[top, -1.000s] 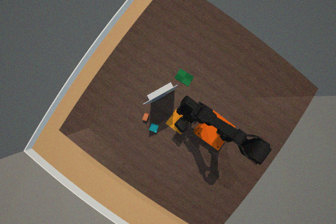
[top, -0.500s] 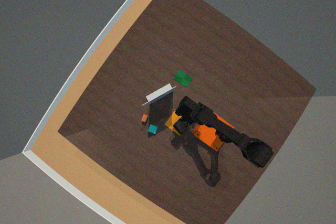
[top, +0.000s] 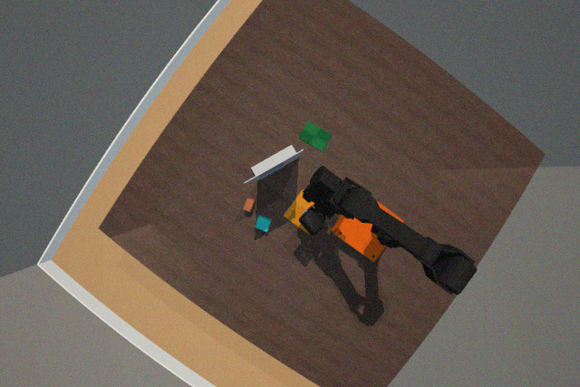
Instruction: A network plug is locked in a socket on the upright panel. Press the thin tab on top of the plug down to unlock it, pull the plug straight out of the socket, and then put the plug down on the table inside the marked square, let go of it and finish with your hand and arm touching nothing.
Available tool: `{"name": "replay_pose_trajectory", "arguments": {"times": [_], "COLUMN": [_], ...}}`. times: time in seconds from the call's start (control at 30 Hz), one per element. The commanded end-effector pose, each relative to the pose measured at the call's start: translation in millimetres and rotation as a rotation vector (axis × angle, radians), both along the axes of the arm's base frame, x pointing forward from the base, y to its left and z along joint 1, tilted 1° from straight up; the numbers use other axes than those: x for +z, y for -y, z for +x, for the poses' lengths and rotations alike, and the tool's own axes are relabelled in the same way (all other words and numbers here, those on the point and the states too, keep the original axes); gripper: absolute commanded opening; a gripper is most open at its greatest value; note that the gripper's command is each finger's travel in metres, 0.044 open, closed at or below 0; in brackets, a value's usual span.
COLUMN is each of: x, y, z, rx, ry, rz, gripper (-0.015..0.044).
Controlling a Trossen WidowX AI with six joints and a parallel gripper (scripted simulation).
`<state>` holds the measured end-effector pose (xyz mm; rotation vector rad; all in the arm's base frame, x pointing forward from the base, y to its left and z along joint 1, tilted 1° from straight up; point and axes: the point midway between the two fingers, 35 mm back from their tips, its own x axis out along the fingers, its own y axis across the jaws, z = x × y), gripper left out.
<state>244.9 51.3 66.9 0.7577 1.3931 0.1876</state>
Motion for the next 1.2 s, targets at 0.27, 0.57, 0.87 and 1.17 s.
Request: {"name": "replay_pose_trajectory", "arguments": {"times": [0.27, 0.57, 0.87, 1.17], "x": [16, 44, 75, 107], "y": [0, 1, 2, 2], "z": [-2, 3, 4, 1], "rx": [0.0, 0.001, 0.002, 0.003], "ry": [0.0, 0.002, 0.005, 0.007], "rz": [0.0, 0.001, 0.001, 0.002], "gripper": [0.0156, 0.0156, 0.0156, 0.0156]}}
